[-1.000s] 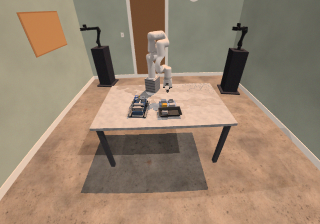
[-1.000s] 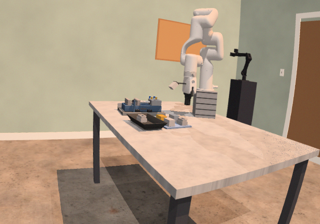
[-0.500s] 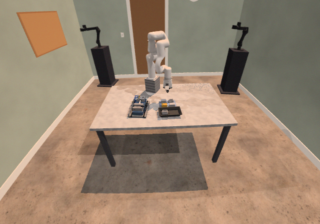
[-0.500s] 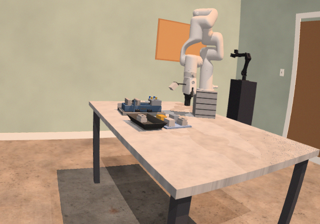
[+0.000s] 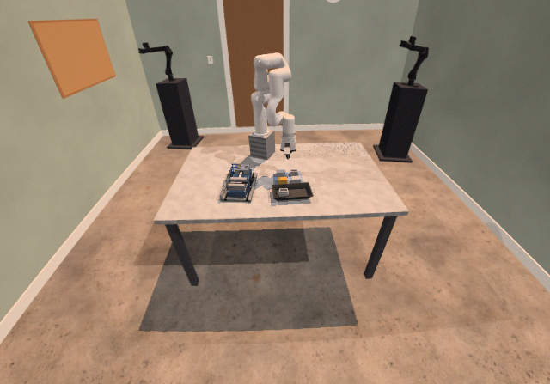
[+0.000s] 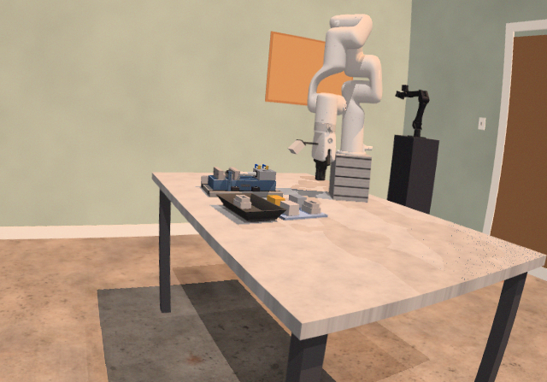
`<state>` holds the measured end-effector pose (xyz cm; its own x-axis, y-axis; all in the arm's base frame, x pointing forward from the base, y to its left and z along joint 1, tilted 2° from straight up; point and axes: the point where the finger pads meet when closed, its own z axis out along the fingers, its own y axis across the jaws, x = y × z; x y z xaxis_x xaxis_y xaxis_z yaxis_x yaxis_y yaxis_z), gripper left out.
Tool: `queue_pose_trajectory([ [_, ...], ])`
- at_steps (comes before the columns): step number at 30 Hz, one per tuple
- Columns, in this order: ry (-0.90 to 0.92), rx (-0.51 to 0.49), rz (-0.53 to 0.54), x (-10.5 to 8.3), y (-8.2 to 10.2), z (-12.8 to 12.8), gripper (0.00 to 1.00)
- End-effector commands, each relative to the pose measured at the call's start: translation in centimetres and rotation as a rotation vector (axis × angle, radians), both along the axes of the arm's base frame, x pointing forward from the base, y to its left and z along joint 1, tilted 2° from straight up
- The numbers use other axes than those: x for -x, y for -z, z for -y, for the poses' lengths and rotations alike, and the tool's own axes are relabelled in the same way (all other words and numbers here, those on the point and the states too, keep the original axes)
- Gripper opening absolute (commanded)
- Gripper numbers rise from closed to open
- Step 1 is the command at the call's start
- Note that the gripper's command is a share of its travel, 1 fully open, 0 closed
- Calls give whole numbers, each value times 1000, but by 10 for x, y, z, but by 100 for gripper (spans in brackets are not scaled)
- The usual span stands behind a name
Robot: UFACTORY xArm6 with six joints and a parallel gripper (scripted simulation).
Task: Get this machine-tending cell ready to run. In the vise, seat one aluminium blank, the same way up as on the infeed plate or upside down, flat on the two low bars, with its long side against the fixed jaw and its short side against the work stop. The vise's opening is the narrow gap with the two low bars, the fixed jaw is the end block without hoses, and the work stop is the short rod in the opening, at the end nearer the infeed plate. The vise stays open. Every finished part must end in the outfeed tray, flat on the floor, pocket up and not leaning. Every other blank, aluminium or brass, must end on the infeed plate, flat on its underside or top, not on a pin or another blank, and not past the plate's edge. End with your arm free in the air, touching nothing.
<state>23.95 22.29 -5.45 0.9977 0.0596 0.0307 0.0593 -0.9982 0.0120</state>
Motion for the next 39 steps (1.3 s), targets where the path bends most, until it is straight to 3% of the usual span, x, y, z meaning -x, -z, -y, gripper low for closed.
queue_pose_trajectory([
  [1, 0, -2, 2, -1, -1, -1, 0],
  [24, 0, -2, 2, -1, -3, -1, 0],
  [39, 0, -2, 2, 0, -29, -1, 0],
])
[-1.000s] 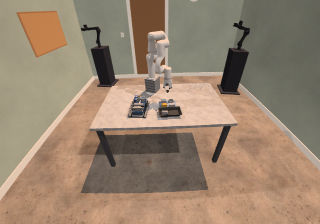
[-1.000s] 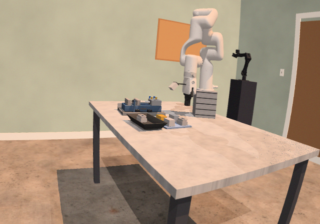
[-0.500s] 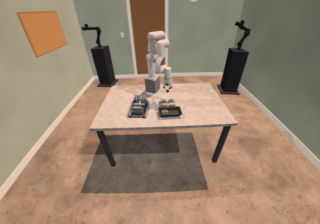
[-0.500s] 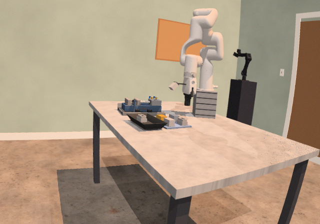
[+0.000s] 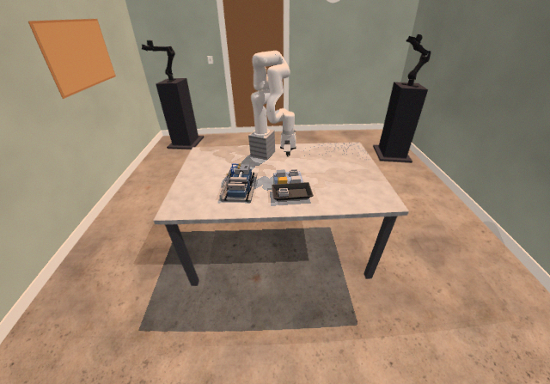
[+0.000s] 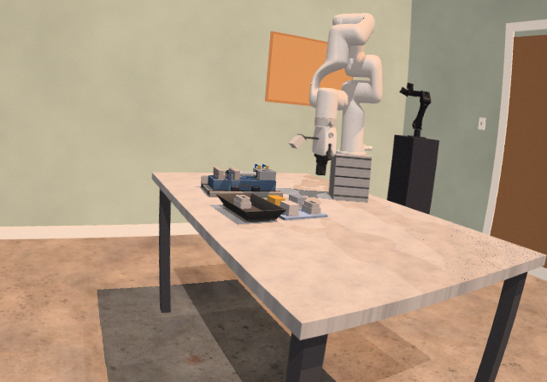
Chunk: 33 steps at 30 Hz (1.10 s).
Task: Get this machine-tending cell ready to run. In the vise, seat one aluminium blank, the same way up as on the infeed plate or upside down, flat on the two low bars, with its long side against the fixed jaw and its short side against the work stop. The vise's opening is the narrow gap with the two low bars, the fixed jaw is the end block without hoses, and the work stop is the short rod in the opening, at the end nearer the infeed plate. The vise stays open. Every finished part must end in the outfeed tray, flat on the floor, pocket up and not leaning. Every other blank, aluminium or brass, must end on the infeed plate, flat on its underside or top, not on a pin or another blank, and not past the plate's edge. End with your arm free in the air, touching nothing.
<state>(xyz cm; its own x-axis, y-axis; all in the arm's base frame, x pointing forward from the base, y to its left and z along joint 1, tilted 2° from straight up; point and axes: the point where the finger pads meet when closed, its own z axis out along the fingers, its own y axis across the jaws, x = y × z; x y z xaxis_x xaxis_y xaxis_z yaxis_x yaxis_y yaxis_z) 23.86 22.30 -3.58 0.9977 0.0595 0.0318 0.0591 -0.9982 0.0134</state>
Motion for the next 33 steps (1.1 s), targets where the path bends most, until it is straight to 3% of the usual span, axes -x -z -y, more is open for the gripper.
queue_pose_trajectory([
  [1, 0, -3, 1, -1, -13, -1, 0],
  [10, 0, -3, 1, 0, -38, -1, 0],
  [29, 0, -3, 1, 0, -51, -2, 0],
  [31, 0, -3, 1, -13, -53, -7, 0],
  [33, 0, -2, 1, -42, -55, -17, 0],
])
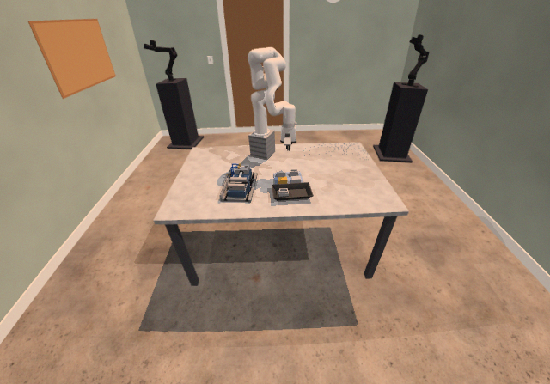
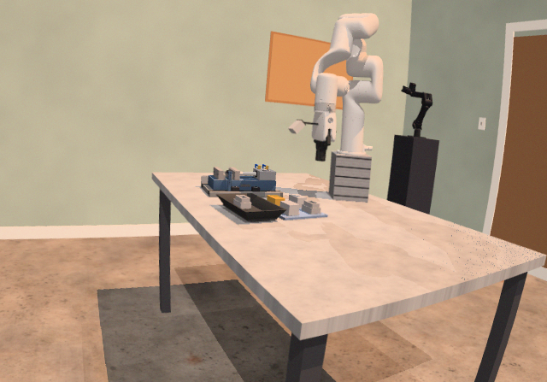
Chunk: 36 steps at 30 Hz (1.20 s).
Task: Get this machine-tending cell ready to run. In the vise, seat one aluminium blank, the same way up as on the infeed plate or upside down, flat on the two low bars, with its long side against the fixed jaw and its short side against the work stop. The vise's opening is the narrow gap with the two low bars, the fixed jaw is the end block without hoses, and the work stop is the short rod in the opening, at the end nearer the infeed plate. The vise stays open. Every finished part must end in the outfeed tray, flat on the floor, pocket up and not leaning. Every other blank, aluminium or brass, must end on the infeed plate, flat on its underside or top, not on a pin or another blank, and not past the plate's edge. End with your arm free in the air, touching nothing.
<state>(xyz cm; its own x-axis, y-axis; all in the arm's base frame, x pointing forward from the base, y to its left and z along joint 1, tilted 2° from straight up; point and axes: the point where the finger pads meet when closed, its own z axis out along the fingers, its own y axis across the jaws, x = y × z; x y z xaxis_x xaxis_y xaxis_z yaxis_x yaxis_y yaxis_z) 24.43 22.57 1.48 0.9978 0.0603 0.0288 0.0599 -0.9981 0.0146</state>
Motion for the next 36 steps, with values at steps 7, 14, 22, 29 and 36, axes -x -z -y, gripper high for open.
queue_pose_trajectory([
  [7, 1, -3, 3, -88, -7, -27, 0],
  [14, 1, -3, 2, -137, -6, -33, 0],
  [22, 1, -3, 2, -158, -5, -34, 0],
  [29, 1, -3, 2, -158, -3, -34, 0],
  [36, 1, -3, 2, -158, 2, -34, 0],
])
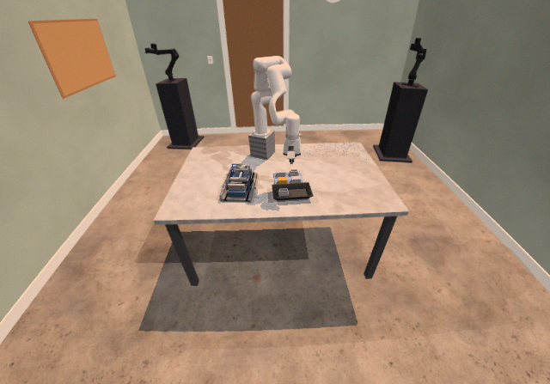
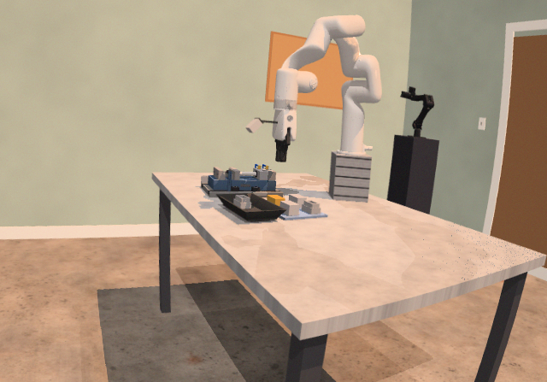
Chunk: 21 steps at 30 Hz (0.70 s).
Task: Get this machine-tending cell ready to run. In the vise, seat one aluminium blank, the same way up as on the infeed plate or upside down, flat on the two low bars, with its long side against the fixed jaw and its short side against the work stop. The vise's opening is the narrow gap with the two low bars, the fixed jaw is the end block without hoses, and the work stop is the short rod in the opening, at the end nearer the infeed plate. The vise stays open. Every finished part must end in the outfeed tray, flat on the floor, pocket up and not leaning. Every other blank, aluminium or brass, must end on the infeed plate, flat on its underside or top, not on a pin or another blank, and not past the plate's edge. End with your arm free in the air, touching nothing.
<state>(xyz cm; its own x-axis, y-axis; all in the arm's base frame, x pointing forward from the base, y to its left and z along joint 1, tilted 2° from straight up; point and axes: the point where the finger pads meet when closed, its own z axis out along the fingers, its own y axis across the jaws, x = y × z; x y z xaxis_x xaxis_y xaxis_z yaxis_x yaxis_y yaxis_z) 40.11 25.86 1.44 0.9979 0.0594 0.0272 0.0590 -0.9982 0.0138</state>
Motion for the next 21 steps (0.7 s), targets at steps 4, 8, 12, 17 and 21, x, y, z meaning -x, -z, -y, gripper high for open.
queue_pose_trajectory([
  [4, 0, -2, 3, -2, 7, -1, 0],
  [8, 0, -2, 3, -2, 14, -1, 0],
  [12, 0, -2, 3, -2, 18, -1, 0],
  [17, 0, -2, 3, -2, 28, -1, 0],
  [21, 0, -2, 3, -3, 36, -1, 0],
])
